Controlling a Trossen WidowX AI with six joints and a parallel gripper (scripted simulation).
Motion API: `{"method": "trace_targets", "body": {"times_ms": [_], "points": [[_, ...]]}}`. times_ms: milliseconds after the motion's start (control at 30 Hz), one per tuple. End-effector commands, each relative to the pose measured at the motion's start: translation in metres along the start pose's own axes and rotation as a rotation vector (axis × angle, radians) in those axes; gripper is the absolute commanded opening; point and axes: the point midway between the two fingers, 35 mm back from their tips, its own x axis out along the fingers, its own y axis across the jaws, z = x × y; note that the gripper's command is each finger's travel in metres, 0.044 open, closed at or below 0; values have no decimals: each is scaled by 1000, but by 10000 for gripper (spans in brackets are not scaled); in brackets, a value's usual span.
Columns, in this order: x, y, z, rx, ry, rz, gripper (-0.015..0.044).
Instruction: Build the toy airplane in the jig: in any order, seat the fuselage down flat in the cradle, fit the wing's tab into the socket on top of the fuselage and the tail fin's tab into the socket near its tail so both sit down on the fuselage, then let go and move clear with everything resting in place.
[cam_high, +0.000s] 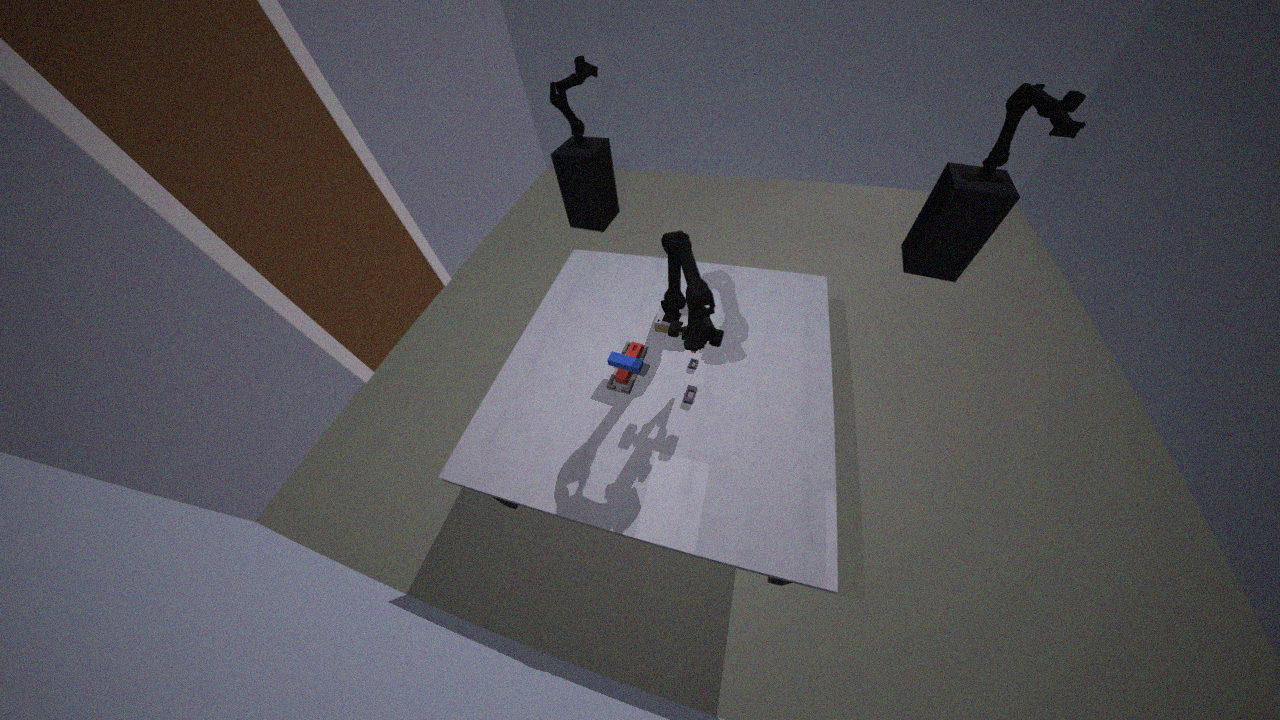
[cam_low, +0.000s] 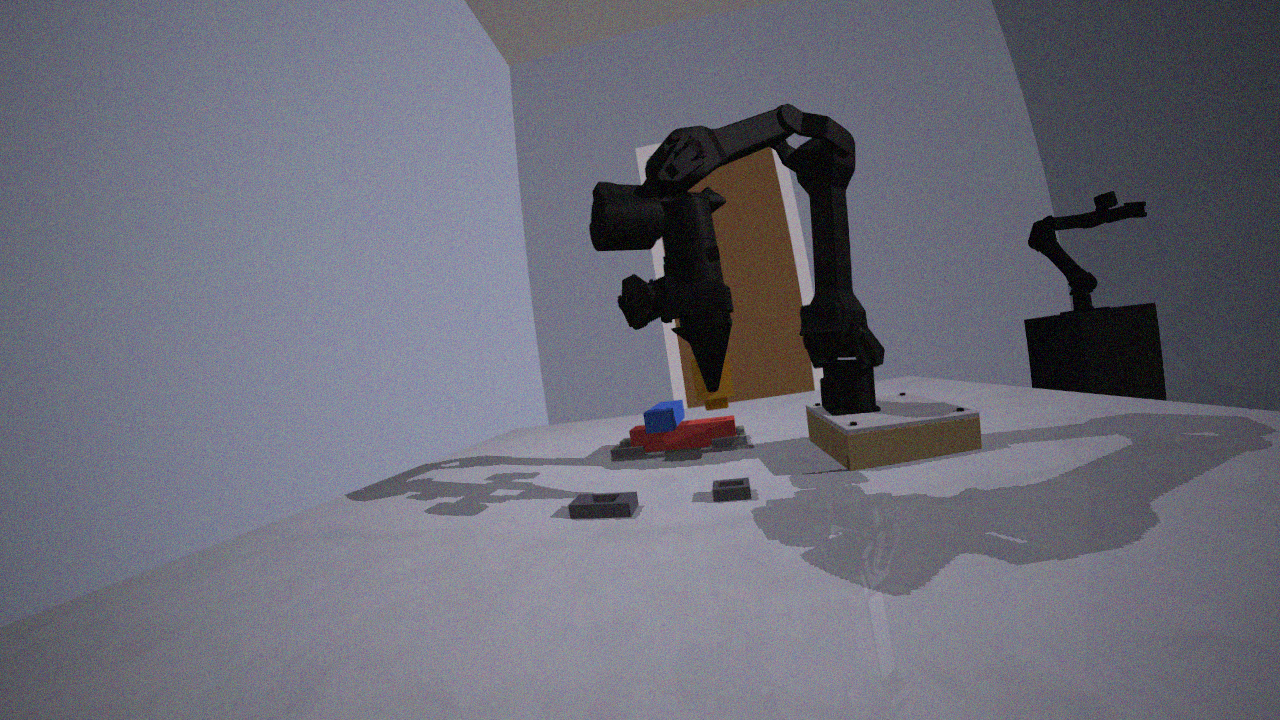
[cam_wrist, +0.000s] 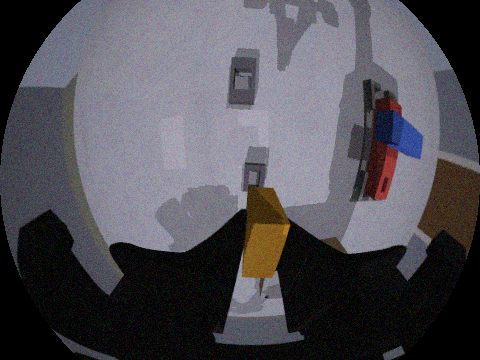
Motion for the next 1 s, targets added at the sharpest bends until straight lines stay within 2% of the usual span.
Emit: {"method": "trace_targets", "body": {"times_ms": [0,267,967], "points": [[-13,0,0,-6,-6,6,0],[-34,-3,-5,-5,-5,6,0],[-22,-58,26,5,-12,-3,0]]}}
